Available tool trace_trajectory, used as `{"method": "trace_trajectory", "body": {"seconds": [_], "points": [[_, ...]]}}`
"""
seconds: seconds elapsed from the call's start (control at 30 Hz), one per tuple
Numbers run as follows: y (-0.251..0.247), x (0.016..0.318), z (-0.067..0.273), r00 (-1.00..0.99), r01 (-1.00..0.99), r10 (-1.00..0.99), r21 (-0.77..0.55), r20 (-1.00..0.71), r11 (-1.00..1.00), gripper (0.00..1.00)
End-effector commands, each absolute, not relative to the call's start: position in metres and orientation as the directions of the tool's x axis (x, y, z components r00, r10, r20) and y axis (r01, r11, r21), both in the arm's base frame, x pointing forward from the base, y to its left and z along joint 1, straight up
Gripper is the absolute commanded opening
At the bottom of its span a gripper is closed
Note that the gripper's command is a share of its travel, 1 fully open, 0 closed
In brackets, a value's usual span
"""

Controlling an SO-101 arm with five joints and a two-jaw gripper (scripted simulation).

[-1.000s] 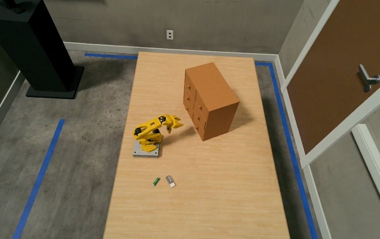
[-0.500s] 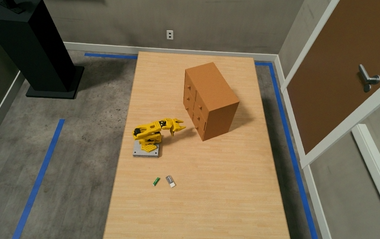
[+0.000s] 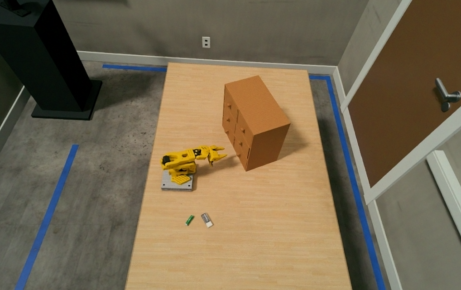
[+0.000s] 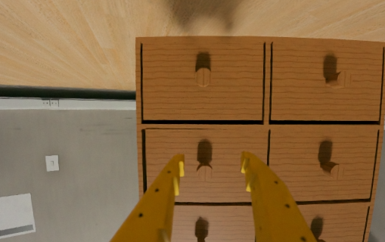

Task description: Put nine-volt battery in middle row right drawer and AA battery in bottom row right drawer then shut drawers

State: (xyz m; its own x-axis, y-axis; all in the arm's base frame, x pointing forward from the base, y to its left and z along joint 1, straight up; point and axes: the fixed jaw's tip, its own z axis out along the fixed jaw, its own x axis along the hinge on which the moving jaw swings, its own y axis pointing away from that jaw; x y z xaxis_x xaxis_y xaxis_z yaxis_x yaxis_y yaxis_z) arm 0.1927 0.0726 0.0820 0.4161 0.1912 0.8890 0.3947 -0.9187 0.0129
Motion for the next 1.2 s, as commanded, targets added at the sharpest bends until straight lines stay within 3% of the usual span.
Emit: {"method": "trace_trajectory", "body": {"seconds": [0.0, 0.77, 0.8, 1.17], "points": [[0.07, 0.192, 0.077, 0.427, 0.389, 0.197, 0.018, 0.883, -0.921, 0.21], [0.081, 0.217, 0.061, 0.427, 0.39, 0.196, 0.016, 0.883, -0.921, 0.21], [0.082, 0.219, 0.074, 0.387, 0.39, 0.179, 0.016, 0.905, -0.921, 0.21], [0.086, 0.228, 0.092, 0.328, 0.39, 0.154, 0.015, 0.932, -0.921, 0.21]]}}
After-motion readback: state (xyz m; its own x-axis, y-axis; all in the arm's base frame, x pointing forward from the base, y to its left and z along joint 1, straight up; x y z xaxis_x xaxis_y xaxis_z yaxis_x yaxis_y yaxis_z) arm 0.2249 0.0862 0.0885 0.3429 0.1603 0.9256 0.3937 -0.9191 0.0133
